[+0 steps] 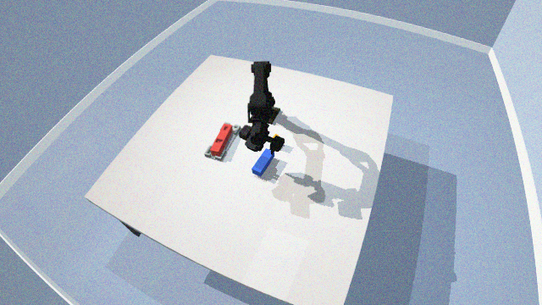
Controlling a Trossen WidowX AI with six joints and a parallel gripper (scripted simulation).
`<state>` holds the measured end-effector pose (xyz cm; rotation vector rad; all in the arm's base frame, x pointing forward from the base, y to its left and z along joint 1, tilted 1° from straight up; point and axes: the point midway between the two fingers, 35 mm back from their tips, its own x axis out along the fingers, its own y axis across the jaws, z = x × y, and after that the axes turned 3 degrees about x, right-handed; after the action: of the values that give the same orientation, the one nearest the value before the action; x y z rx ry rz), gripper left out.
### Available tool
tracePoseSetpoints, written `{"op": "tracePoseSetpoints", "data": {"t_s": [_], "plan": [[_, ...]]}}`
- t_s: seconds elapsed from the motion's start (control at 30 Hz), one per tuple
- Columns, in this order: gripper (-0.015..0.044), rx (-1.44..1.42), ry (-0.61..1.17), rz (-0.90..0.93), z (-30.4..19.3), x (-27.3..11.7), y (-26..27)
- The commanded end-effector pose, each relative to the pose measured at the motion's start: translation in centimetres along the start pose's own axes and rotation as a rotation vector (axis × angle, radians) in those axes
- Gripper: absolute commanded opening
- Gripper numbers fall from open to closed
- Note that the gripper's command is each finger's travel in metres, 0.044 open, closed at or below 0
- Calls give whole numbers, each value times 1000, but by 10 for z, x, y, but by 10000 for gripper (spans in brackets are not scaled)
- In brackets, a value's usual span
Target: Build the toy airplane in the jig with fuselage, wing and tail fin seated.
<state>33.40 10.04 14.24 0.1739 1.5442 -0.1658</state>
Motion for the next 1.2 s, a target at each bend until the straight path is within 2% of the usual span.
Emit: {"op": "tracePoseSetpoints", "data": {"t_s": [0.0, 0.1, 0.33, 1.17], "plan": [[440, 16, -6, 5, 3, 6, 0], [440, 16, -6, 5, 3, 31, 0], [440, 16, -6, 5, 3, 47, 0], [440, 16, -6, 5, 3, 83, 0]]}}
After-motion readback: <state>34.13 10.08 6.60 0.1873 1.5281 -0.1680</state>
